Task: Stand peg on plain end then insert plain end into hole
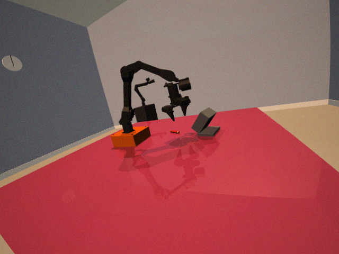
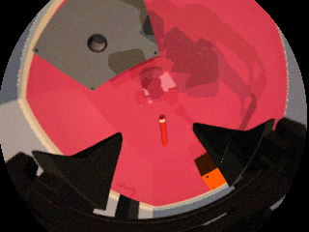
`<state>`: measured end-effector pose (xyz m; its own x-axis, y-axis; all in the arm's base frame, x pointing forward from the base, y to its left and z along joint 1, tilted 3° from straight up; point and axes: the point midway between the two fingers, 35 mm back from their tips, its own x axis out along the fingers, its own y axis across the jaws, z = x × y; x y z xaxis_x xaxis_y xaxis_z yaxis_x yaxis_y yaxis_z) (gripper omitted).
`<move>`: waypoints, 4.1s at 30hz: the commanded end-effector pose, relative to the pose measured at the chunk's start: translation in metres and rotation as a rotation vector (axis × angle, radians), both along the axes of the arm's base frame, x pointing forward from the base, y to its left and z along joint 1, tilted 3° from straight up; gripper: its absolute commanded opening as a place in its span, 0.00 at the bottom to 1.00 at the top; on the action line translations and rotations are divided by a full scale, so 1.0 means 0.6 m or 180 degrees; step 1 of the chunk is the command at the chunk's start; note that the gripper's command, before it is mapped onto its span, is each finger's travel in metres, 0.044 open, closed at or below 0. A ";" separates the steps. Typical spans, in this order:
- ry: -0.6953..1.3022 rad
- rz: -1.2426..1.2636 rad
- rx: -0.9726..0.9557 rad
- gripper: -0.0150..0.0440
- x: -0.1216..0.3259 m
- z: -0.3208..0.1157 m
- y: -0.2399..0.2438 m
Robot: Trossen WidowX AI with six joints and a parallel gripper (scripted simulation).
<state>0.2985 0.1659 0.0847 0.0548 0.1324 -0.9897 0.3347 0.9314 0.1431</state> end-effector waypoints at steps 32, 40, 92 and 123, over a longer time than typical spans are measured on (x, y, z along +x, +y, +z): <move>0.0421 0.0215 -0.0185 1.00 -0.048 -0.098 0.010; 0.0421 0.0215 -0.0186 1.00 -0.047 -0.119 0.011; 0.0409 0.0210 -0.0192 0.34 -0.047 -0.157 0.010; -0.0406 0.0116 -0.0463 0.34 -0.069 -0.130 0.016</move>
<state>0.2603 0.1762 0.0067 0.1587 0.0044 -0.9873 0.2848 0.9573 0.0501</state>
